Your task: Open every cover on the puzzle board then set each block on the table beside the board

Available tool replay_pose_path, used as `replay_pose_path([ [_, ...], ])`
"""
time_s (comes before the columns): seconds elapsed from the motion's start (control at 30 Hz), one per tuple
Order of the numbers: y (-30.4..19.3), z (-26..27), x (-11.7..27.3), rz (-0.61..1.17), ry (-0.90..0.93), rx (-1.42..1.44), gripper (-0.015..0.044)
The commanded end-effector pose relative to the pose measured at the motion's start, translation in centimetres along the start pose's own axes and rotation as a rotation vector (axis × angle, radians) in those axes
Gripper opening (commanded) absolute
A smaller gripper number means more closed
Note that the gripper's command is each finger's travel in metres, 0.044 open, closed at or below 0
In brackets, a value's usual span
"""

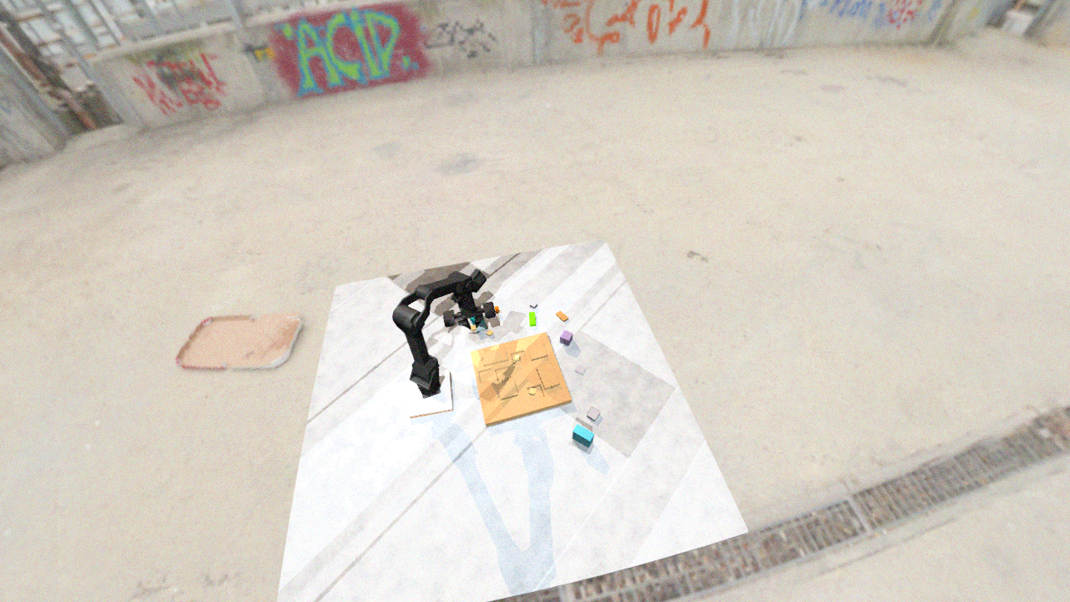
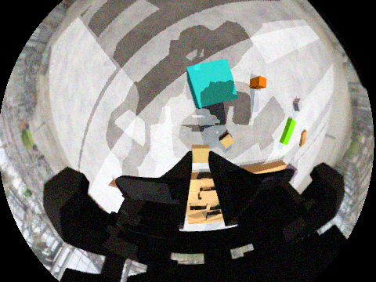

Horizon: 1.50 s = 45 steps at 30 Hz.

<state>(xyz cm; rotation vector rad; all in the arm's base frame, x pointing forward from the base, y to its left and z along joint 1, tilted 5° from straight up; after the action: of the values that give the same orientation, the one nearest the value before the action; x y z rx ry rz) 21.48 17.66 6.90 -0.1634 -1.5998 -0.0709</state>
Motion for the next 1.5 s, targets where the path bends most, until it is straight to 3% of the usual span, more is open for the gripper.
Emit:
replay_pose_path([
  [0.0,-0.1,0.1,-0.8,0.004,0.007,0.005,0.008],
  [1.0,-0.5,0.5,-5.2,0.005,0.007,0.005,0.008],
  [1.47,-0.4,0.4,-4.7,0.003,0.003,0.0,0.044],
])
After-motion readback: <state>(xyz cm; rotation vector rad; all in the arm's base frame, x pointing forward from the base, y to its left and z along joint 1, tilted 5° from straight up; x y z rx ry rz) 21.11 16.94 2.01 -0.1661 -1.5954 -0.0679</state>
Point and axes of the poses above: the point midway between the two fingers, 35 mm back from their tips, its own x axis back along the fingers, its own z axis across the jaws, y = z × x, the point moved 1 cm from there along x, back along the fingers
